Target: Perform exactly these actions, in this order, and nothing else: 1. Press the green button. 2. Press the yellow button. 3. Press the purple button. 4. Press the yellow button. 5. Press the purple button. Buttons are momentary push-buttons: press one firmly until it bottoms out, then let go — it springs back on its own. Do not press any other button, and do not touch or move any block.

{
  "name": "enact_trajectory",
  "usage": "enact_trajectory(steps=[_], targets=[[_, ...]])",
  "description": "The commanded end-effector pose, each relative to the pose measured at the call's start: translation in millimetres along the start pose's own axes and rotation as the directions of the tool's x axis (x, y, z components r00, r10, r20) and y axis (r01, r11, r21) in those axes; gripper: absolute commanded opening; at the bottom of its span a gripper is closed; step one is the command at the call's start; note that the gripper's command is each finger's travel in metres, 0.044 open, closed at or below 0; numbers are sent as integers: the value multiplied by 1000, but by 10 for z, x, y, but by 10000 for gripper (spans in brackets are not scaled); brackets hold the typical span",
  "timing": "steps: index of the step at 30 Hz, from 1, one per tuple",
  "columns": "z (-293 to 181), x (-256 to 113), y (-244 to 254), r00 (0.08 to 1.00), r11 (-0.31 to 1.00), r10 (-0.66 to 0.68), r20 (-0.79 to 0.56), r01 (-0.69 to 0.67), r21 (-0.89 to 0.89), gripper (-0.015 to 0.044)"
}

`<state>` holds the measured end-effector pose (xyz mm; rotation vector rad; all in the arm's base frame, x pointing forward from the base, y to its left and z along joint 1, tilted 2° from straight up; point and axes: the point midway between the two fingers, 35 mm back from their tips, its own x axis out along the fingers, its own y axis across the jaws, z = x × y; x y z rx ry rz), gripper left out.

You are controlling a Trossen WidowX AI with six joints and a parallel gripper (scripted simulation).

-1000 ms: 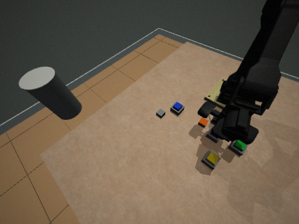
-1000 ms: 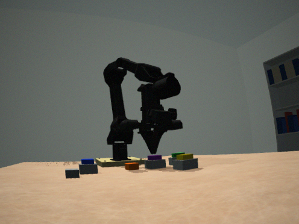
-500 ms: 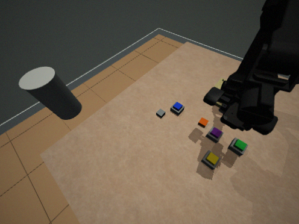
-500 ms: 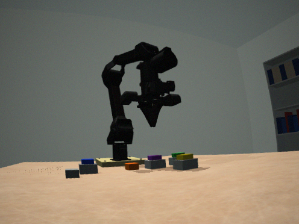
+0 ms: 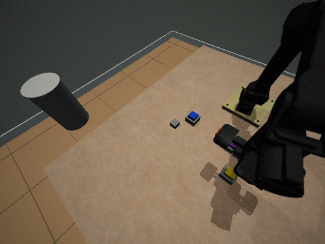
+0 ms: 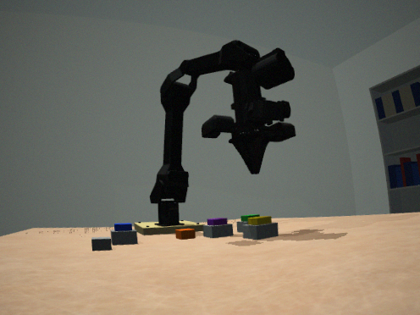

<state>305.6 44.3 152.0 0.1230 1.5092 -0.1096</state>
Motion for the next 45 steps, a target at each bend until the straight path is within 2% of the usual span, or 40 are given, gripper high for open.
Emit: enact_trajectory(steps=[1,3,5,28,45], targets=[[33,254,17,1000,1000,3,2,-3,4,20],[23,483,14,1000,1000,3,2,-3,4,20],[15,561,12,1000,1000,3,2,-3,4,20],[15,873,13,1000,1000,3,2,-3,4,20],[15,884,13,1000,1000,3,2,-3,4,20]])
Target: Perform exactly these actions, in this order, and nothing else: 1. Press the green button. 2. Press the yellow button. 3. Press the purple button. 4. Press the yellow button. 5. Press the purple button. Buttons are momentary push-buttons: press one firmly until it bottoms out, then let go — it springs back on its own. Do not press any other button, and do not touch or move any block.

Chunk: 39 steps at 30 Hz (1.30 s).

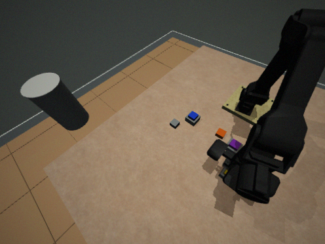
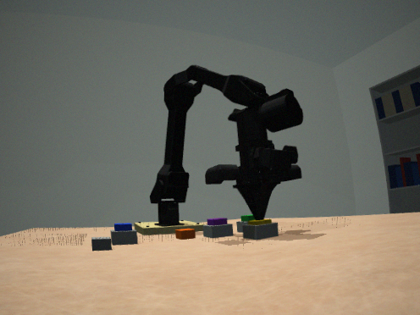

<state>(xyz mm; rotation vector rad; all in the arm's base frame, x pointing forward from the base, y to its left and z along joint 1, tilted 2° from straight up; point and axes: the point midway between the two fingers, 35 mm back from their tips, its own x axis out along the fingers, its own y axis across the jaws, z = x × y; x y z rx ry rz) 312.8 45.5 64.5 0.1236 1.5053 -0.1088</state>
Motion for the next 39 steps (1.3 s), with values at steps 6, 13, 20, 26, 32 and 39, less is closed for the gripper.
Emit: enact_trajectory(steps=[6,13,20,26,32,39], targets=[[3,-215,2,1000,1000,1,-1,-1,3,20],[7,-397,4,1000,1000,1,-1,-1,4,20],[0,-934,1,1000,1000,2,-2,-1,4,20],[-397,-986,-157,1000,1000,0,-5,0,4,20],[-1012,-934,-378,1000,1000,-1,-9,1,4,20],[-1013,-620,-380,1000,1000,-1,-9,1,4,20]])
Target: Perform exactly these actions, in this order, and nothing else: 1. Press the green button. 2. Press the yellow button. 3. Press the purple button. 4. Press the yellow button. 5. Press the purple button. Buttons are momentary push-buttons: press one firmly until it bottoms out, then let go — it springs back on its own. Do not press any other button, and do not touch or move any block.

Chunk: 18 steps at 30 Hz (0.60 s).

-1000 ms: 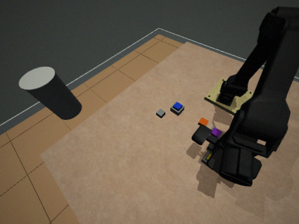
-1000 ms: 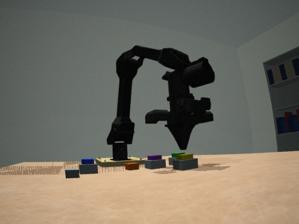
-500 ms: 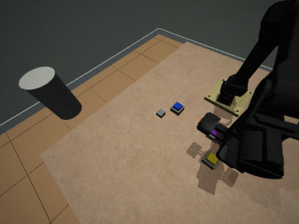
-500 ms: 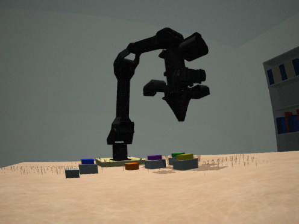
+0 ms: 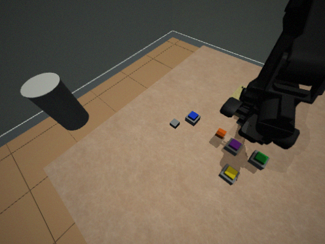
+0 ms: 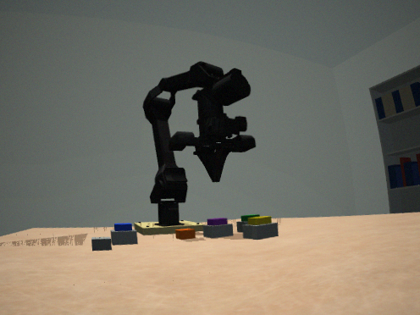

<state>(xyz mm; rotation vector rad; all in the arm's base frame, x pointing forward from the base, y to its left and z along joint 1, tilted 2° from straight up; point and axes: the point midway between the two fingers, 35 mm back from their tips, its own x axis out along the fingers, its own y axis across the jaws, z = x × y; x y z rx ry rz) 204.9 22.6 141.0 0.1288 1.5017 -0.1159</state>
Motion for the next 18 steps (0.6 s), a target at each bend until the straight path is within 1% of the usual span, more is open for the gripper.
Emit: enact_trajectory(steps=[1,3,18], targets=[[-36,340,-5,1000,1000,0,-13,0,-4,20],[-52,499,-9,1000,1000,0,-13,0,-4,20],[-50,694,-8,1000,1000,0,-13,0,-4,20]])
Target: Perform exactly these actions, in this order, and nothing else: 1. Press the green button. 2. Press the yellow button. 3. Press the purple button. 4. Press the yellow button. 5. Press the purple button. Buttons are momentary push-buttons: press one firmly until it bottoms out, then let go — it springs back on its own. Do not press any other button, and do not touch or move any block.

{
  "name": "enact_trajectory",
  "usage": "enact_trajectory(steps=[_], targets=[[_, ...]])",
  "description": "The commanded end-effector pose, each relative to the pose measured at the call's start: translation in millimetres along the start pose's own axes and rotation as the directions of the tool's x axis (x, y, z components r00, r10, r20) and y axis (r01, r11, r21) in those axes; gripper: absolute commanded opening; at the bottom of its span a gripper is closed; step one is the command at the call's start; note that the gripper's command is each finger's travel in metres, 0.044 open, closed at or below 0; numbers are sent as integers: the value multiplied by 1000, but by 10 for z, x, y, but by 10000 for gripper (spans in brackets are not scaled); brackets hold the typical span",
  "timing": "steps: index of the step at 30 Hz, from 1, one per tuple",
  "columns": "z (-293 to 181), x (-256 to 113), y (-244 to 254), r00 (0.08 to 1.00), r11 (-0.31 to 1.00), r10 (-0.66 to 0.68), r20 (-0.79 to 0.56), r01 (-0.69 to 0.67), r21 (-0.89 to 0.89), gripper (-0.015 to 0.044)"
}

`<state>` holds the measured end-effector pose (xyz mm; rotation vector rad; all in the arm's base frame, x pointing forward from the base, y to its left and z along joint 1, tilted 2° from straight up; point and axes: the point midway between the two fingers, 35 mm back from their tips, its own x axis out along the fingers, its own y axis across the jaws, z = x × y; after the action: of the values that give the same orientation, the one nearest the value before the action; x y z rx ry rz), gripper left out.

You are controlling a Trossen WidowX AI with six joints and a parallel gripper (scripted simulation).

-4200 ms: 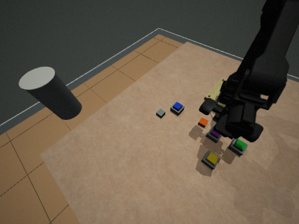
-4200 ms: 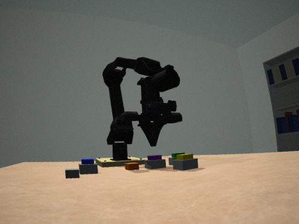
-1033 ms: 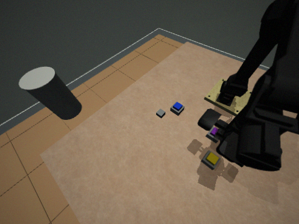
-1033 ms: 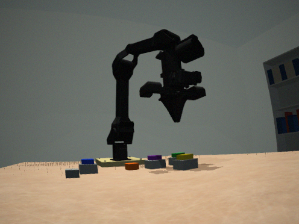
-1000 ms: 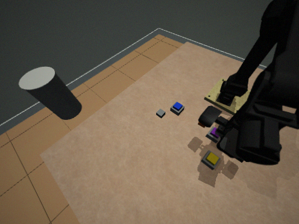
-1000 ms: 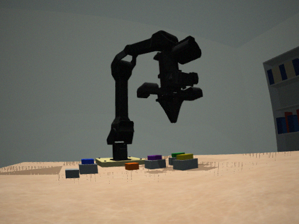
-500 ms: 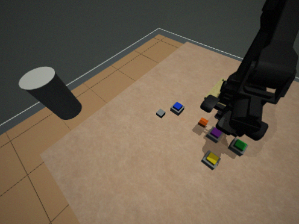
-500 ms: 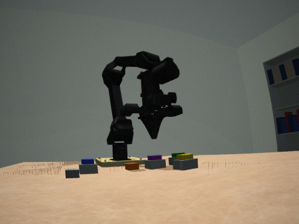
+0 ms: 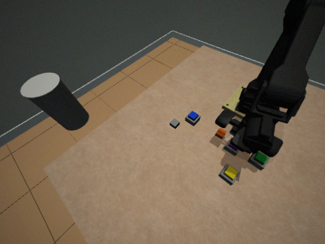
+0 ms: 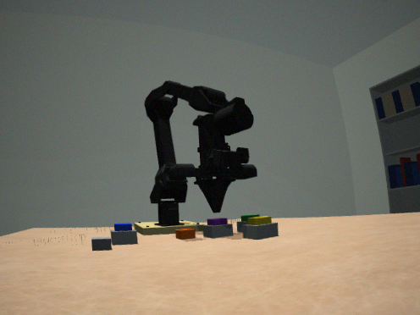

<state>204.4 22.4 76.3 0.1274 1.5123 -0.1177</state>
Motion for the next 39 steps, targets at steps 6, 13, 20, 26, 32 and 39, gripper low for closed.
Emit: enact_trajectory(steps=[6,13,20,26,32,39], targets=[[-6,148,3,1000,1000,3,-2,-3,-4,20],[-11,222,2,1000,1000,2,-3,-3,-4,20],[-11,222,2,1000,1000,2,-3,-3,-4,20],[-11,222,2,1000,1000,2,-3,-3,-4,20],[-4,-49,2,1000,1000,2,-2,-2,-3,20],[81,-213,134,1000,1000,4,-2,-4,-4,99]])
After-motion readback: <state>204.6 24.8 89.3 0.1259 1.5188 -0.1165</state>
